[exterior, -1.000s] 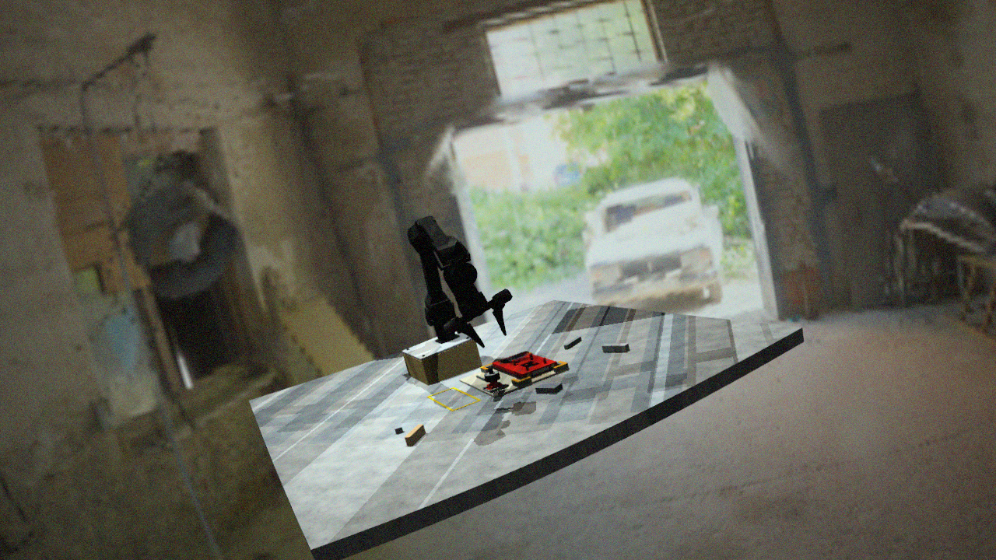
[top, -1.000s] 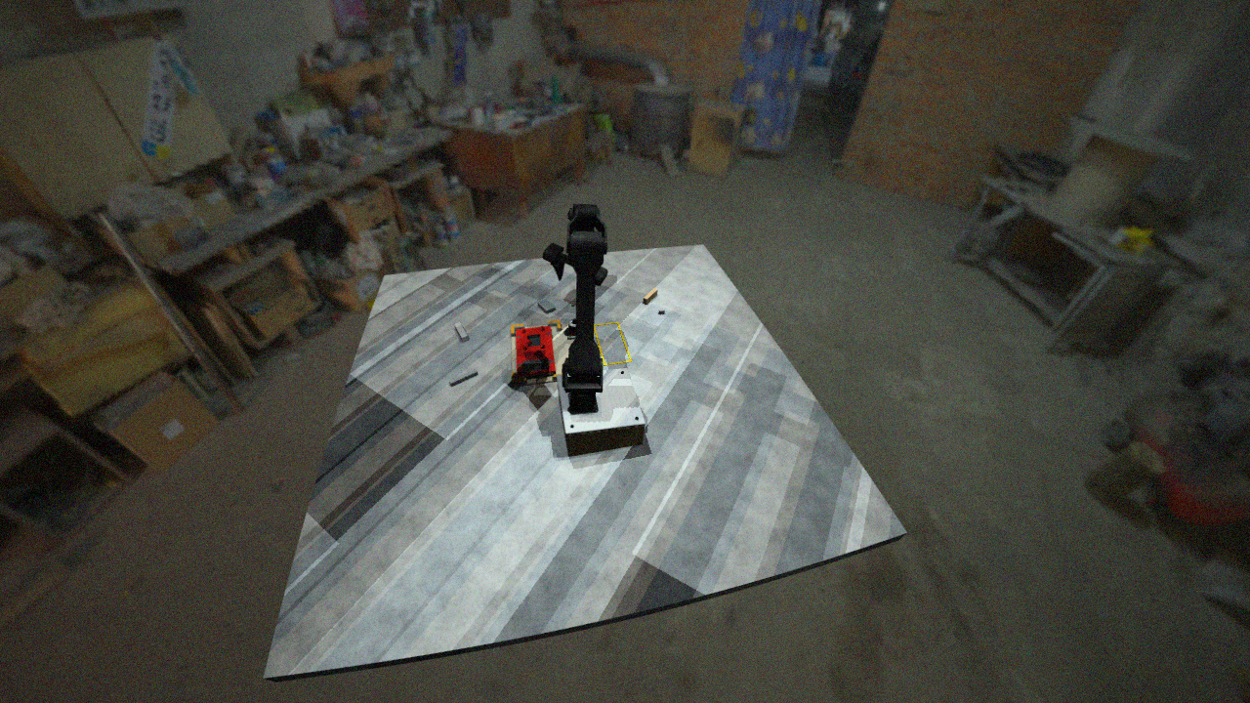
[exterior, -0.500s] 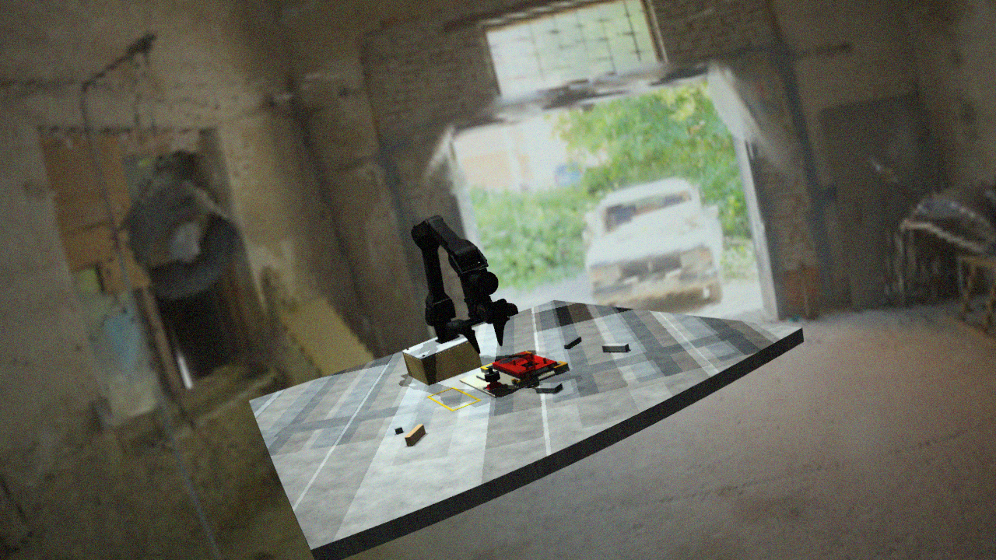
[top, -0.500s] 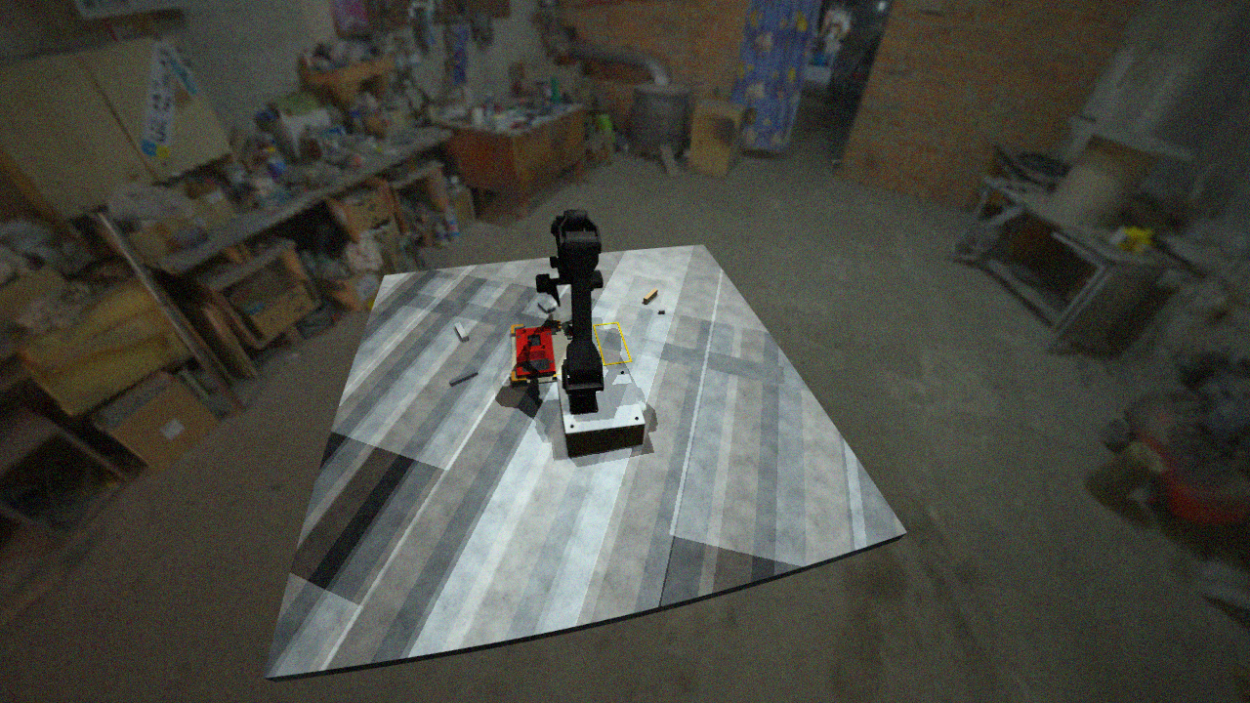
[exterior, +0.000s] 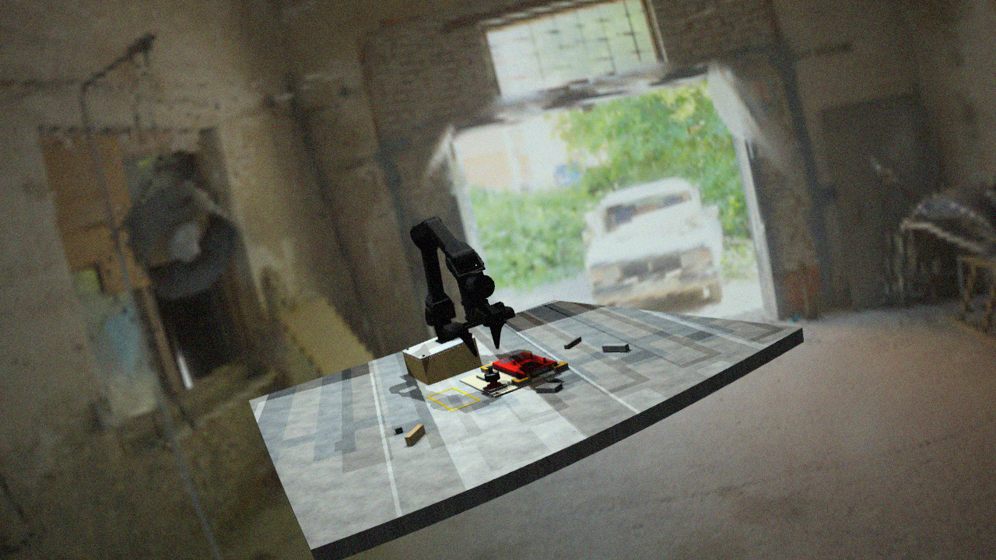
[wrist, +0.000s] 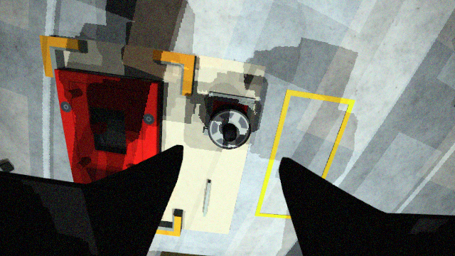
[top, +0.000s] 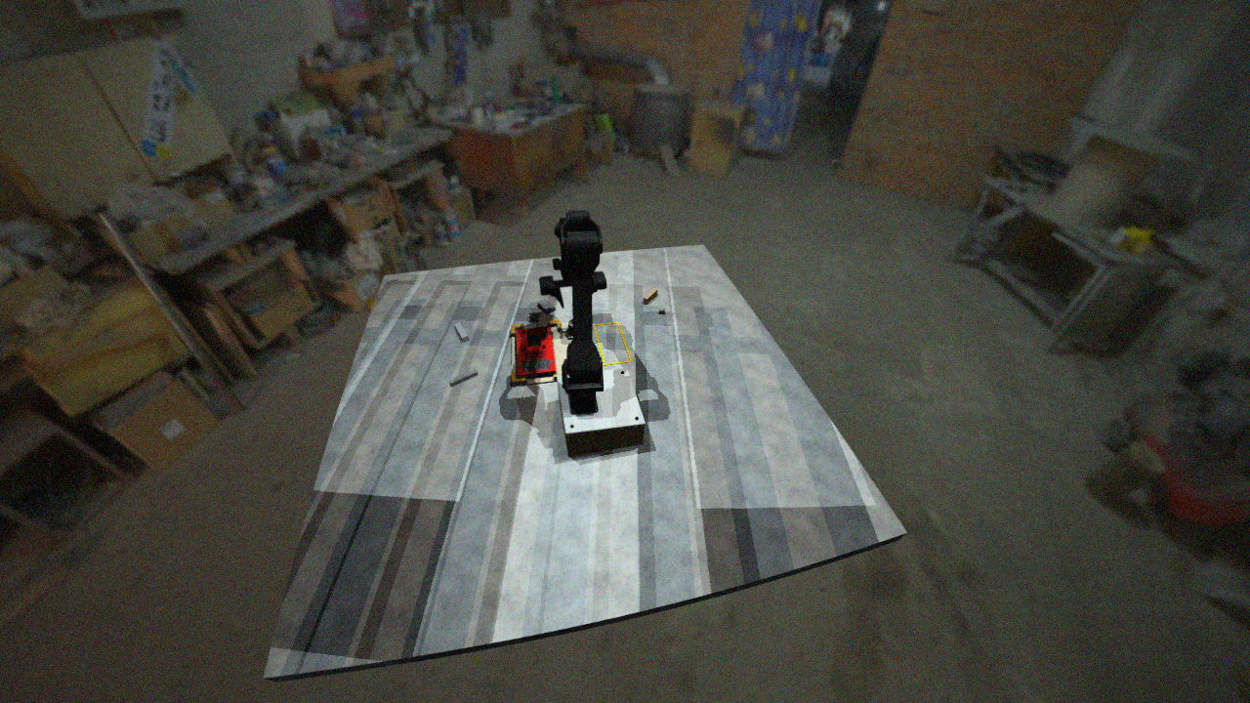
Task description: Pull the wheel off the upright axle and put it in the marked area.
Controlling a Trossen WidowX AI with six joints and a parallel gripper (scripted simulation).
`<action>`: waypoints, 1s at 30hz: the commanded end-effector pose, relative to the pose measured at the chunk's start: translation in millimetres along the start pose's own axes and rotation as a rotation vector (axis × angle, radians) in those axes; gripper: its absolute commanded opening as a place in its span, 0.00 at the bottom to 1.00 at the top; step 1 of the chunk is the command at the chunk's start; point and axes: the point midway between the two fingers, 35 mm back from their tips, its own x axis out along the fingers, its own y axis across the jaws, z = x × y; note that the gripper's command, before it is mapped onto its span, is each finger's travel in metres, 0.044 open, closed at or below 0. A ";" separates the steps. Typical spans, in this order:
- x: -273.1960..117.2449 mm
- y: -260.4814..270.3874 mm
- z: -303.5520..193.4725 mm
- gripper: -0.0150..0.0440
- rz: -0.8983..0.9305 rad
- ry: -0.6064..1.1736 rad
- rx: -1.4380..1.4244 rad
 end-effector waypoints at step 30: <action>66.3 0.6 -5.7 0.32 0.001 0.016 -0.001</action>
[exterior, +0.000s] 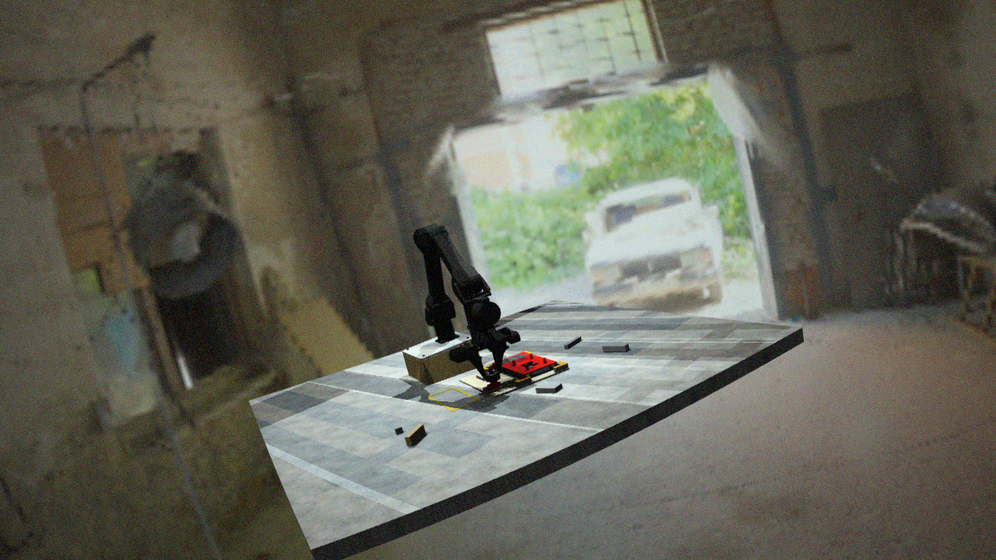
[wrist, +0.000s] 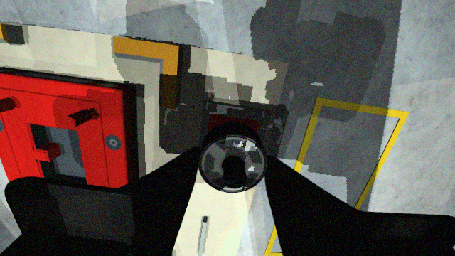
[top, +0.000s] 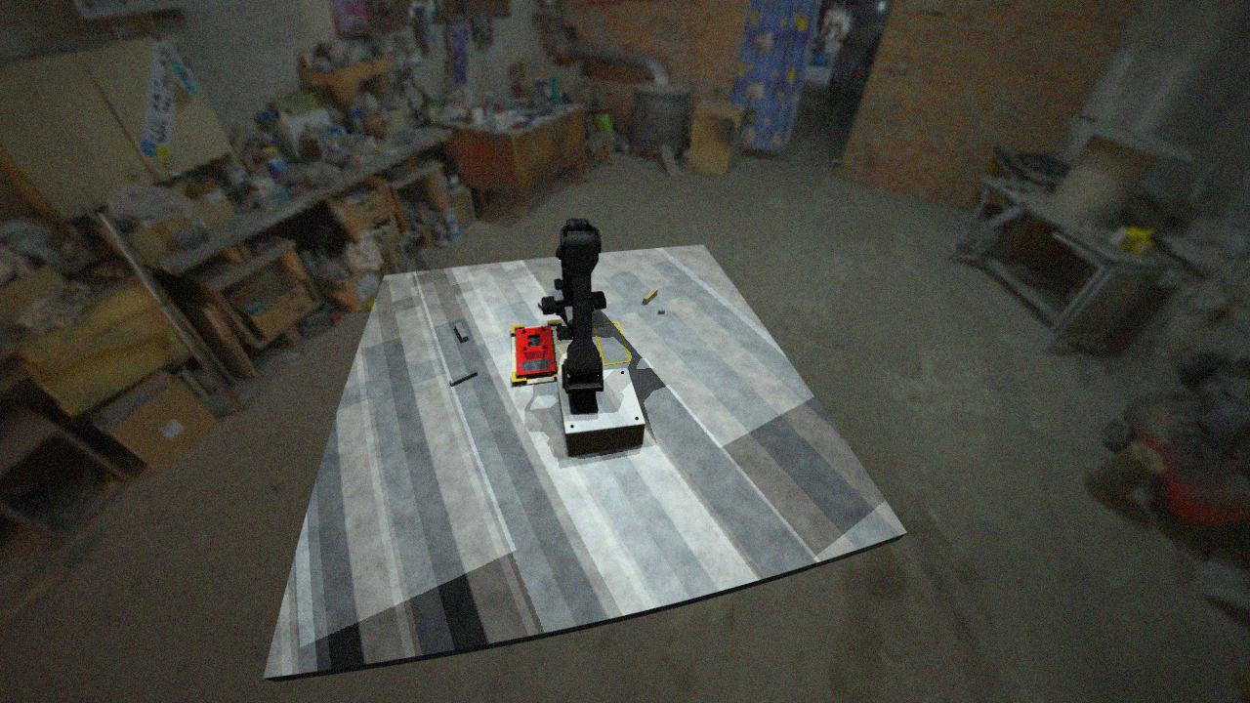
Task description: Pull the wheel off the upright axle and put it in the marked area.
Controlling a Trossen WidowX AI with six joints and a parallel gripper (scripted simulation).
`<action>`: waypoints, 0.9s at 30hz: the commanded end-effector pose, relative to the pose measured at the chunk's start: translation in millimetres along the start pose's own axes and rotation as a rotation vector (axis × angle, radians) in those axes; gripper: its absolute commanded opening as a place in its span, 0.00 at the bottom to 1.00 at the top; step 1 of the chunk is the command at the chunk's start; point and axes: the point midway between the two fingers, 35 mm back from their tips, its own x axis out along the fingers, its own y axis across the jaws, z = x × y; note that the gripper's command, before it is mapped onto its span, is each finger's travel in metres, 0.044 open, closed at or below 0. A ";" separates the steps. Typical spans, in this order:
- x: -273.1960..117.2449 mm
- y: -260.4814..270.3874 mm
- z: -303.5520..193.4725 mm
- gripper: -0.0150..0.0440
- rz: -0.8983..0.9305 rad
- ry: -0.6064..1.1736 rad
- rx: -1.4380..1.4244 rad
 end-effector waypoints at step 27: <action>-9.0 0.1 0.0 0.25 -0.001 0.002 -0.001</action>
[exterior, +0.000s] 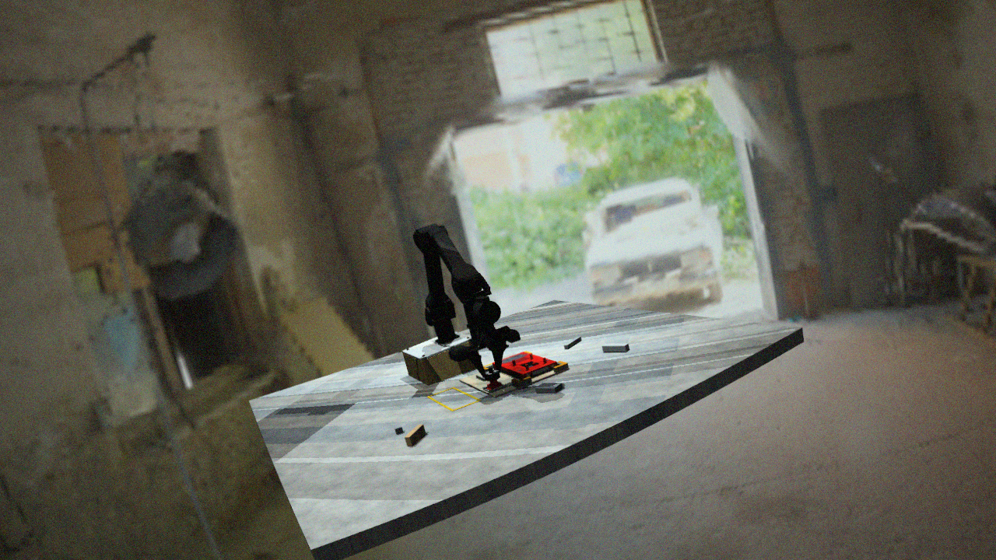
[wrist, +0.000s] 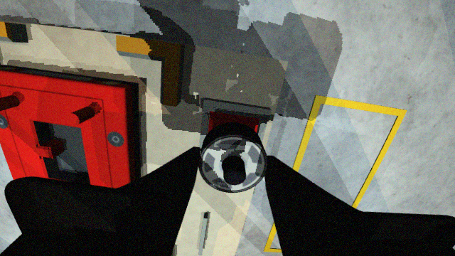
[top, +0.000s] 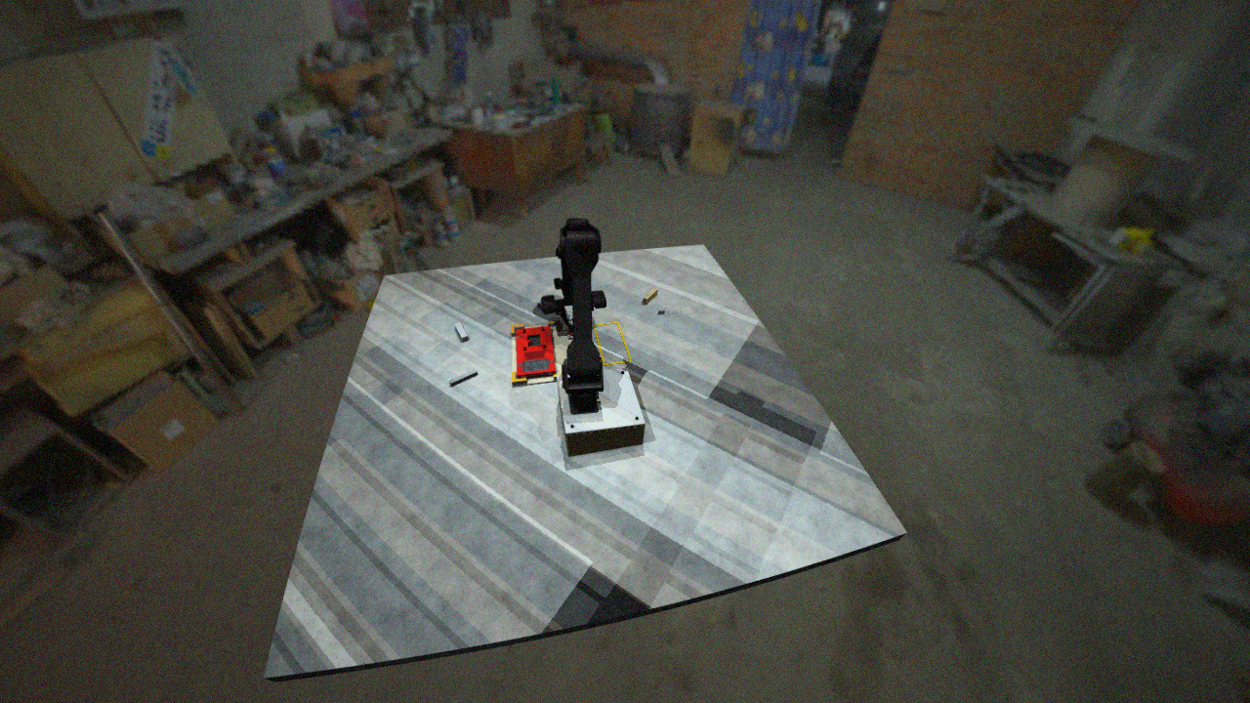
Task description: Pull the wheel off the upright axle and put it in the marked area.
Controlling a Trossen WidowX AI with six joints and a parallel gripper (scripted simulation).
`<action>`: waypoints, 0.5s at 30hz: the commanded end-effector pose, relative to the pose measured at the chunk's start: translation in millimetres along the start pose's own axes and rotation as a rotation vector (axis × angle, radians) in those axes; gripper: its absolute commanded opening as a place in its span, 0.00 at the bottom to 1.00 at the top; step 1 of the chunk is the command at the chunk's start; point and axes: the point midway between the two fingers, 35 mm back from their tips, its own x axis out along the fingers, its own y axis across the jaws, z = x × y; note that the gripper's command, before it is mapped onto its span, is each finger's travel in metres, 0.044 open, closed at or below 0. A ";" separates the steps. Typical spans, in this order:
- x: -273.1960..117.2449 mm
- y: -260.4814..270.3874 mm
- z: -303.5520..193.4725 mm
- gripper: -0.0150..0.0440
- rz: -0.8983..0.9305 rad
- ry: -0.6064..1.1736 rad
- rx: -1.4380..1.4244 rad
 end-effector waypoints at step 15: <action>-9.1 0.2 -0.2 0.25 -0.002 -0.001 -0.001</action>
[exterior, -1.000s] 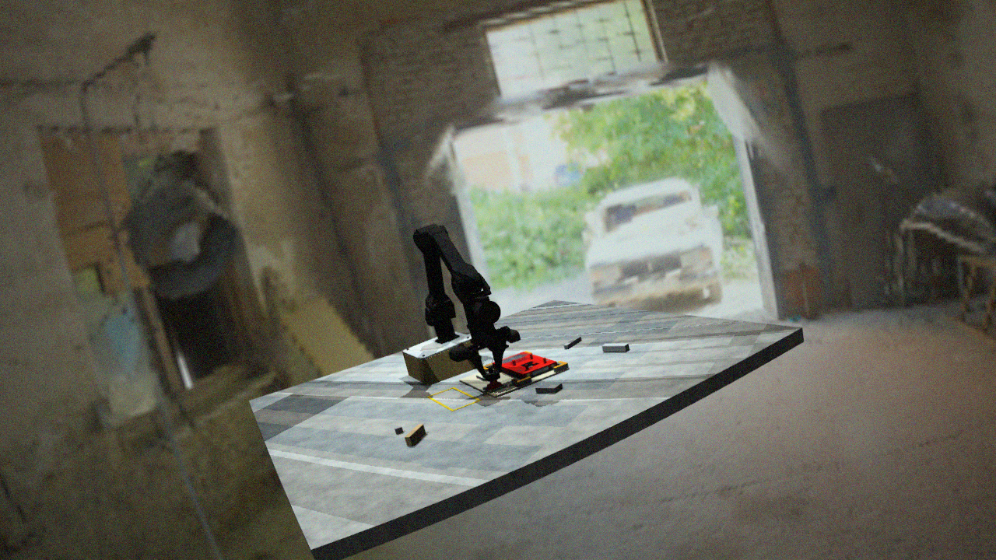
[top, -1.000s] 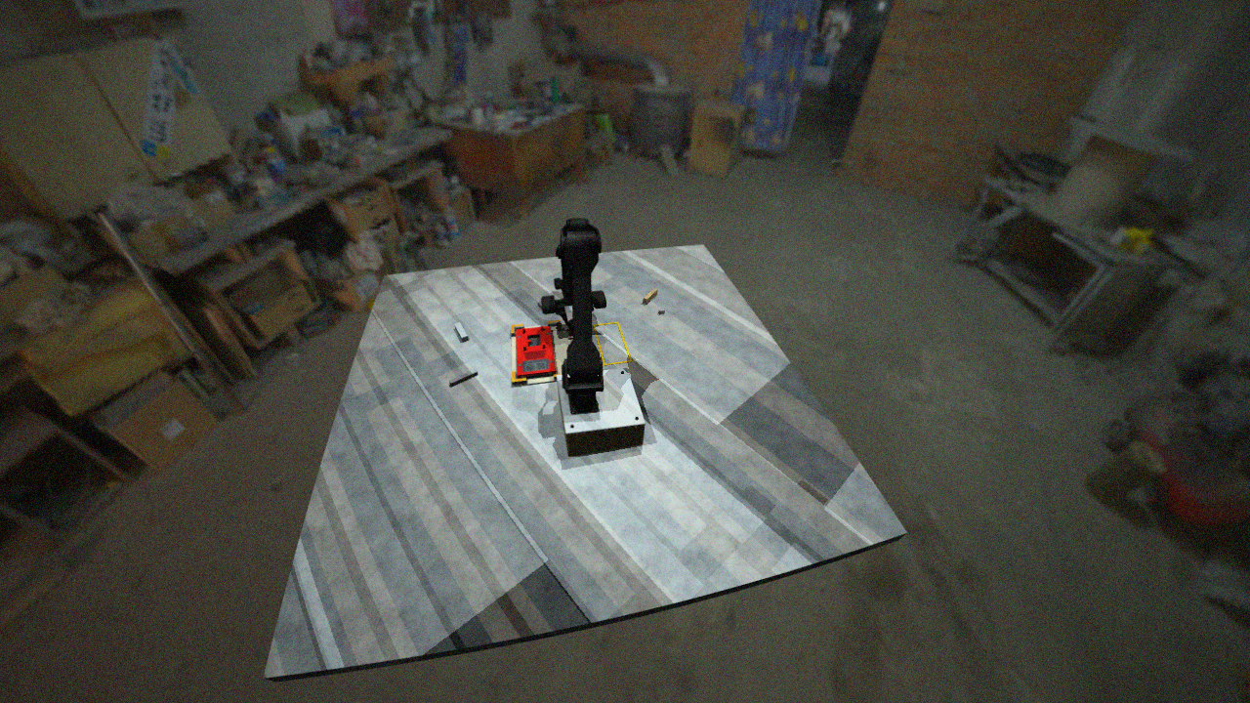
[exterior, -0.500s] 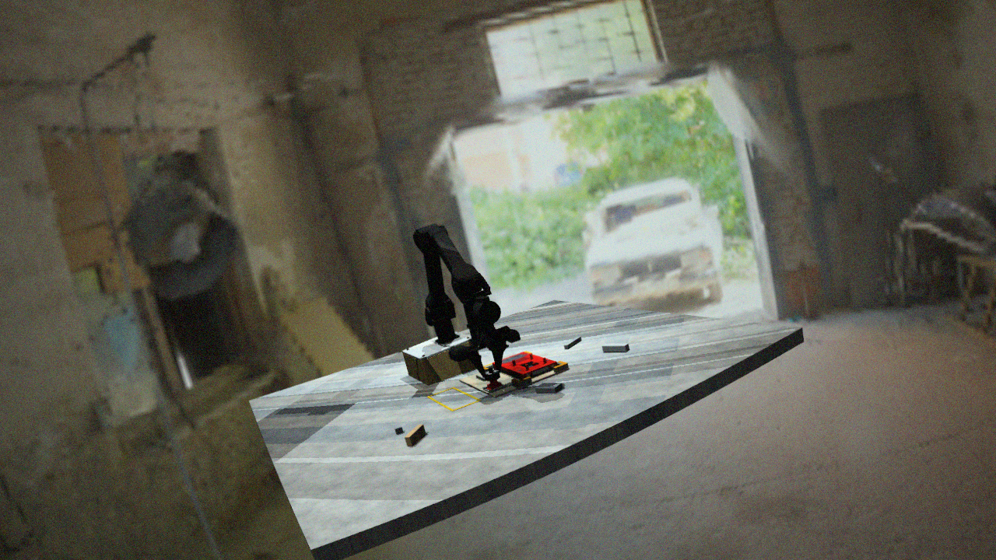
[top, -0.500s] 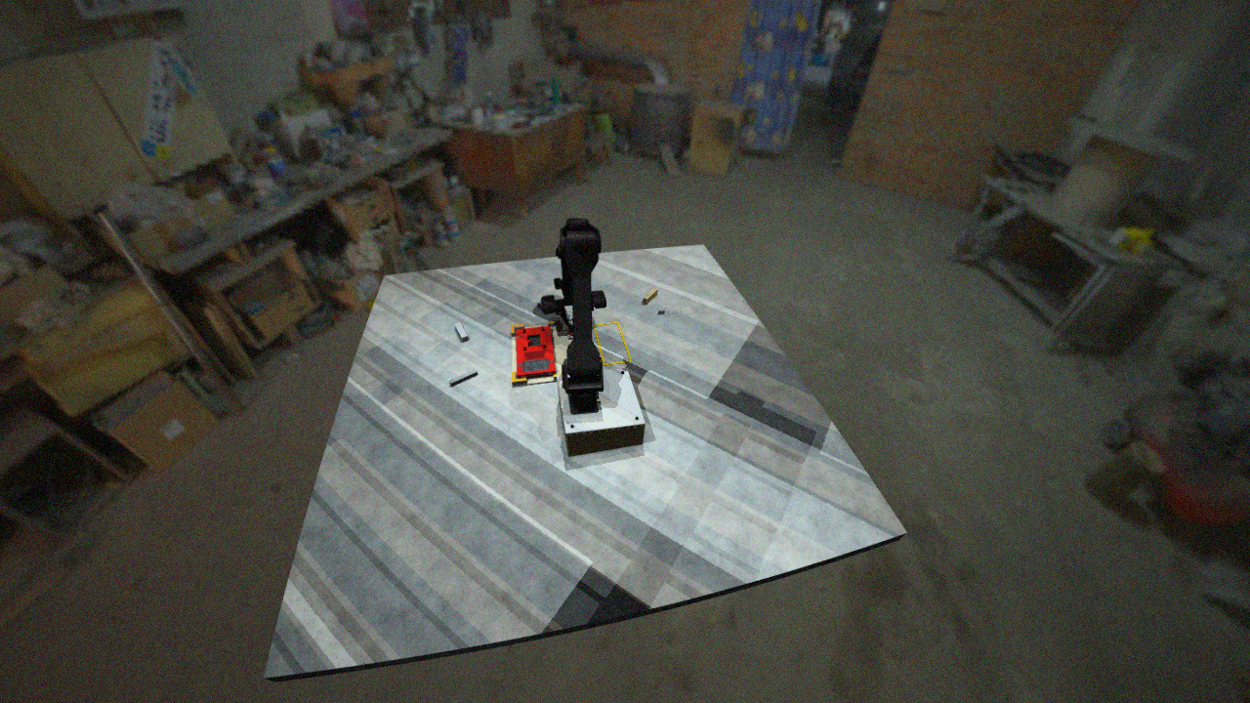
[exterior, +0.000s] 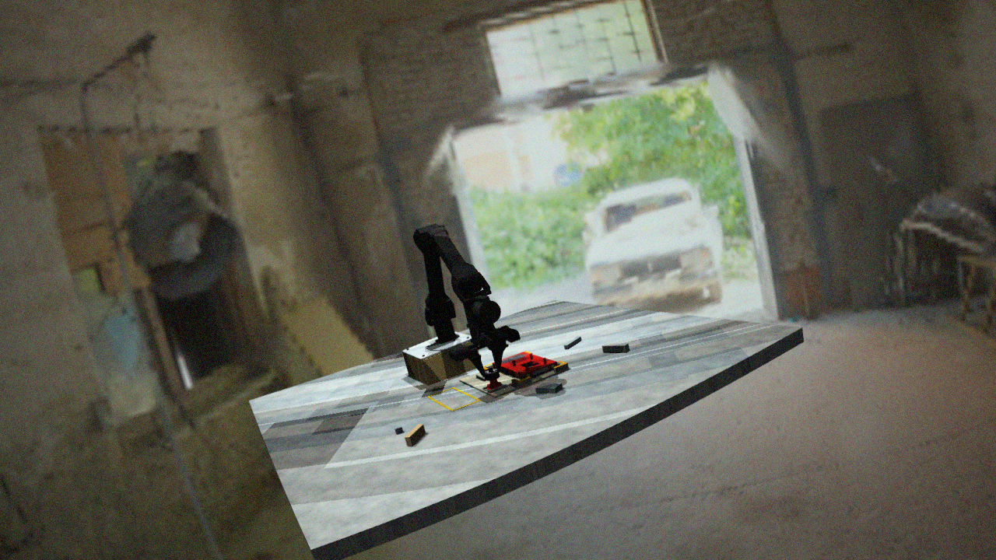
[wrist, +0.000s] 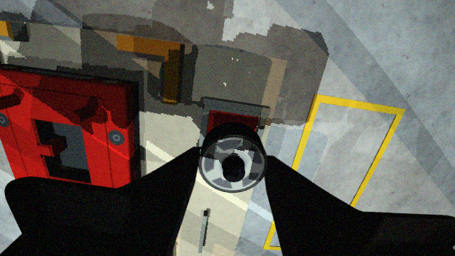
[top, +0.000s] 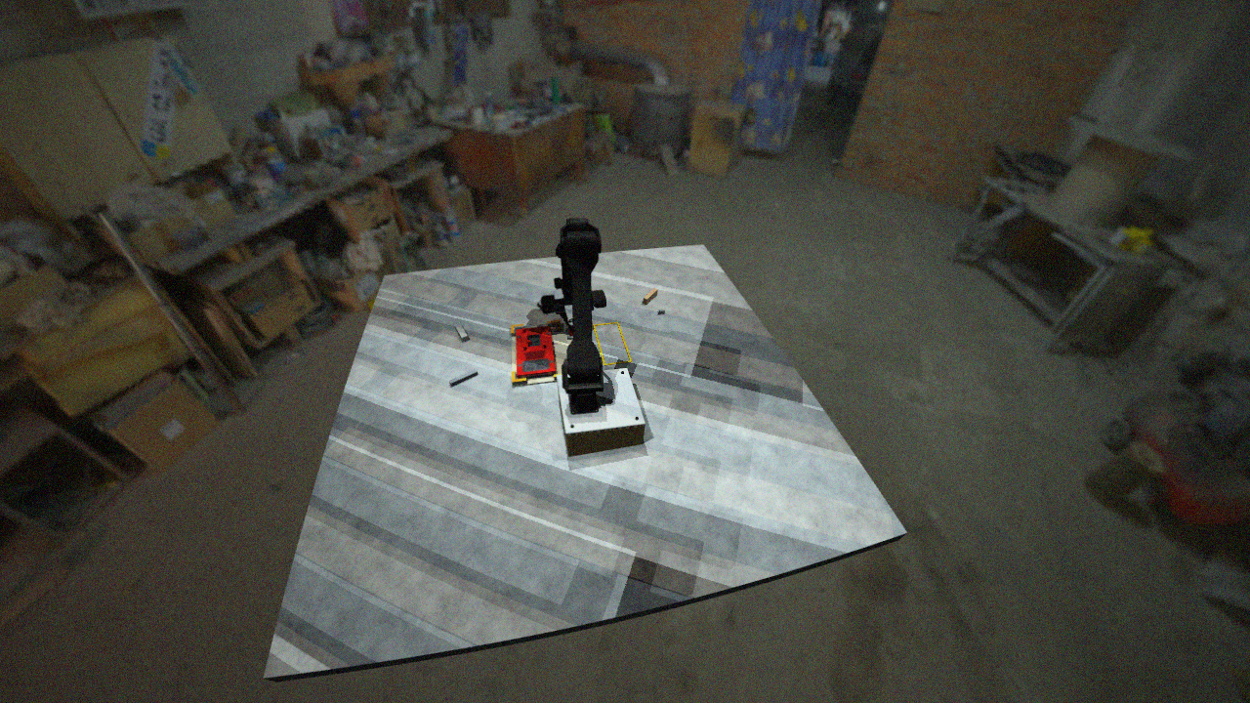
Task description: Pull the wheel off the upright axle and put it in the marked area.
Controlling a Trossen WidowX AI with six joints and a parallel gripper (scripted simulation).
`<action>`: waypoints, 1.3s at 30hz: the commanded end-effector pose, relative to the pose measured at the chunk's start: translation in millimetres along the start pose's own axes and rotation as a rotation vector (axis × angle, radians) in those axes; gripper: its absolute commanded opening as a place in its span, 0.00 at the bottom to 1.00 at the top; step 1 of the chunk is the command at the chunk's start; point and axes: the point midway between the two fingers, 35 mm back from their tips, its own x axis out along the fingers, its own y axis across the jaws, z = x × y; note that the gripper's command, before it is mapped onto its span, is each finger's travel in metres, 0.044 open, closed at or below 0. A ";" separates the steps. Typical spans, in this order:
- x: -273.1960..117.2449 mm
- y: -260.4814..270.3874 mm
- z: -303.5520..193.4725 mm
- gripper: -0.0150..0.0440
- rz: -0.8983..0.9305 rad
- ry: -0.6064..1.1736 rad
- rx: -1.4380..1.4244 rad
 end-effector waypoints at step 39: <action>-20.1 0.5 0.0 0.25 -0.002 -0.007 -0.002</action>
